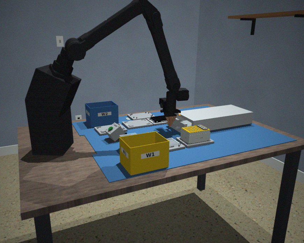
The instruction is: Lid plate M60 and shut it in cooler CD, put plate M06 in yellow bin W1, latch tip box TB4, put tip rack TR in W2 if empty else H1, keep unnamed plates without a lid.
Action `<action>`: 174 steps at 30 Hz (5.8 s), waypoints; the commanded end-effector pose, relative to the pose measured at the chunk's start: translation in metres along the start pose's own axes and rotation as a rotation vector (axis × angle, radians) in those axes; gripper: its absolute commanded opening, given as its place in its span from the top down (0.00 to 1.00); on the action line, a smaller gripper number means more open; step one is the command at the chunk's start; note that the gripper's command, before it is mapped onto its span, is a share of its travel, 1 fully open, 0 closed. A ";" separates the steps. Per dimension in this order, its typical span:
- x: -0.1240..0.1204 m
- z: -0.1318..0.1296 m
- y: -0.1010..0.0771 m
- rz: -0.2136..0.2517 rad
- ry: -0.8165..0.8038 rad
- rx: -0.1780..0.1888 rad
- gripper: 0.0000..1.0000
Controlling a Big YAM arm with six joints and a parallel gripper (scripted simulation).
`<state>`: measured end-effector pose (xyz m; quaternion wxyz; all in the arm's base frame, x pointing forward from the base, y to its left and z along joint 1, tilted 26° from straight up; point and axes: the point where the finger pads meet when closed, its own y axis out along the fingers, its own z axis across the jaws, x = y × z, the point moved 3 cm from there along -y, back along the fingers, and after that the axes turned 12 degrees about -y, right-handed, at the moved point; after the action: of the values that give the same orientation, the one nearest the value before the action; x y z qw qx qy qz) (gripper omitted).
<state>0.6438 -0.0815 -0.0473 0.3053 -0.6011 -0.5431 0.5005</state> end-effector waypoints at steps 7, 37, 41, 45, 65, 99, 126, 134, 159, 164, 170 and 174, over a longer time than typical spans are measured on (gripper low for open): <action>0.002 -0.032 -0.005 0.009 0.010 -0.060 1.00; -0.002 -0.057 -0.007 0.006 0.007 -0.050 1.00; -0.003 -0.062 -0.008 0.006 0.007 -0.050 1.00; -0.005 -0.069 -0.008 0.010 0.010 -0.063 1.00; -0.006 -0.069 -0.008 0.011 0.011 -0.067 1.00; -0.008 -0.044 -0.021 0.014 0.013 -0.068 1.00; -0.009 -0.007 -0.016 0.017 0.015 -0.062 1.00; -0.006 0.006 -0.008 0.014 0.013 -0.046 1.00; -0.004 0.016 -0.012 0.015 0.010 -0.055 1.00; -0.004 0.016 -0.012 0.015 0.010 -0.055 1.00; -0.004 0.016 -0.012 0.015 0.010 -0.055 1.00; -0.004 0.016 -0.012 0.015 0.010 -0.055 1.00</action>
<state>0.6213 -0.0787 -0.0555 0.2980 -0.6081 -0.5461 0.4932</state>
